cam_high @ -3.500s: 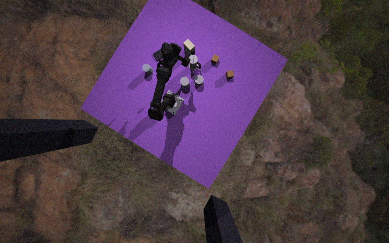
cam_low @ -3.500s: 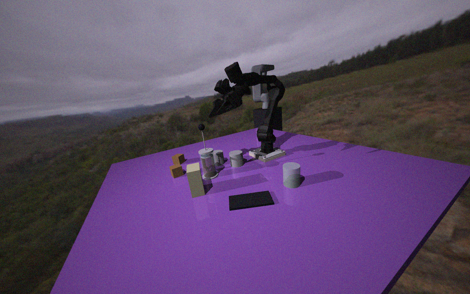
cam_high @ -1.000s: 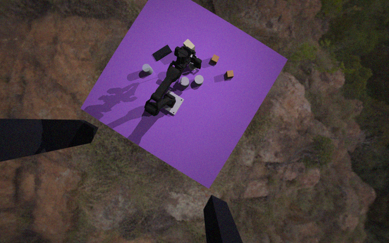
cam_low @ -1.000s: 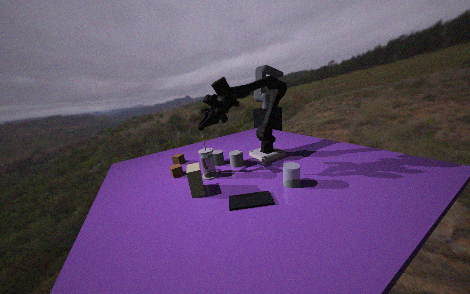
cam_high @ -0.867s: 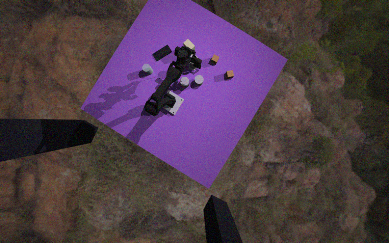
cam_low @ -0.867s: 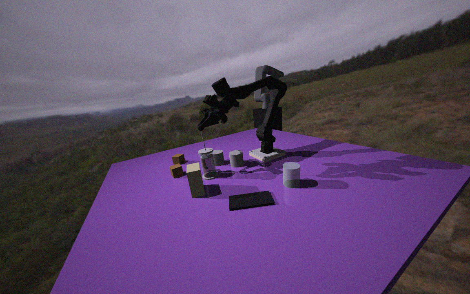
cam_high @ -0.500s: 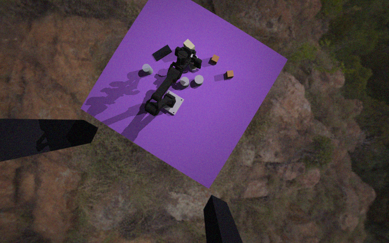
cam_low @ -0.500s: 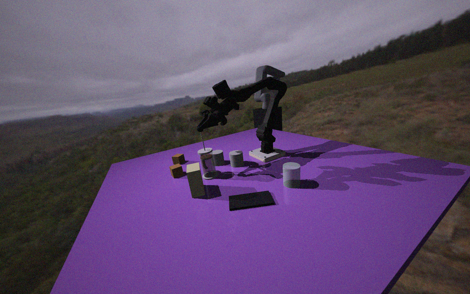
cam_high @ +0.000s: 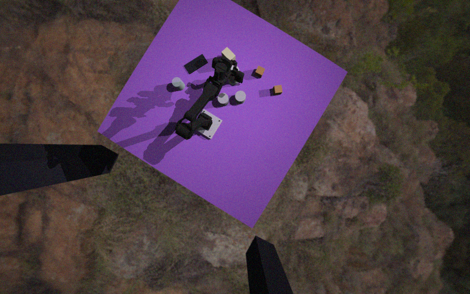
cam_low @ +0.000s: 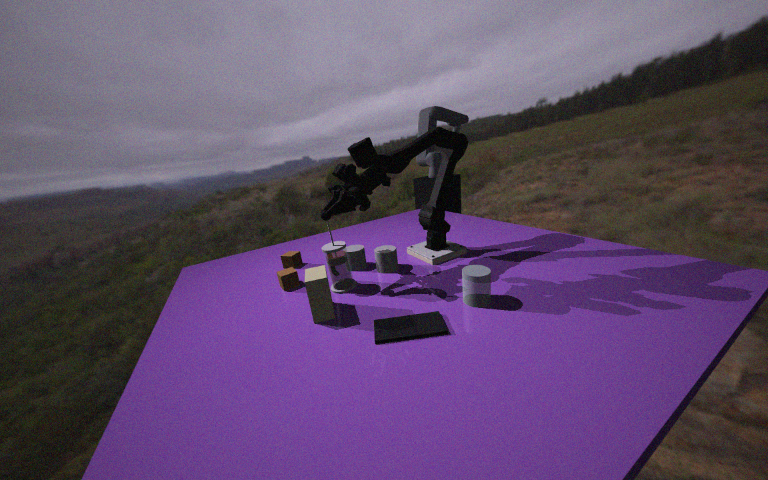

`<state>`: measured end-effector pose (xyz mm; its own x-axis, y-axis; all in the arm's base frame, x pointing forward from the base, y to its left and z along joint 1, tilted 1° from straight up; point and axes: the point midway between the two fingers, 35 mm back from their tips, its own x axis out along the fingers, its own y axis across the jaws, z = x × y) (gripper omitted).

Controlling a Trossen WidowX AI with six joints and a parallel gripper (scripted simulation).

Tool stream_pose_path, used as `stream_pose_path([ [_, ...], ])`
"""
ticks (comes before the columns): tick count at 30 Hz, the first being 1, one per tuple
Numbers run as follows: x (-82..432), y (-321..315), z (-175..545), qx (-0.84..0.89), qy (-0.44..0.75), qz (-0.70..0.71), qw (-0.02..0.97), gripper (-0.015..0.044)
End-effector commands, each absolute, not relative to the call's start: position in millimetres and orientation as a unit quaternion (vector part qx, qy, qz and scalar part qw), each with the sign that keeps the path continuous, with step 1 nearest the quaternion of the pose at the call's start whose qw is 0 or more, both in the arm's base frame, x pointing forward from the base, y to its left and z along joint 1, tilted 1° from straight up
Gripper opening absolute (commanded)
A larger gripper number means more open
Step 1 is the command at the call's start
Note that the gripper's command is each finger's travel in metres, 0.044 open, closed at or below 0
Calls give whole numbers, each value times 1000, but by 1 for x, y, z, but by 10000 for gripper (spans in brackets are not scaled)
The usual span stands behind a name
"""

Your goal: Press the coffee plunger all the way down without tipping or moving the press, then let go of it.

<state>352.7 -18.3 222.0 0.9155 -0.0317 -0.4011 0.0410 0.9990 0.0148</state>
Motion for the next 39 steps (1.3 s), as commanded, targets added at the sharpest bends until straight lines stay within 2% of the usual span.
stream_pose_path([
  [1, 351, -18, 186, 13, 246, -20, 969, 116],
  [19, 359, -17, 159, 13, 246, -20, 969, 116],
  [39, 369, -17, 161, 13, 245, -20, 969, 116],
])
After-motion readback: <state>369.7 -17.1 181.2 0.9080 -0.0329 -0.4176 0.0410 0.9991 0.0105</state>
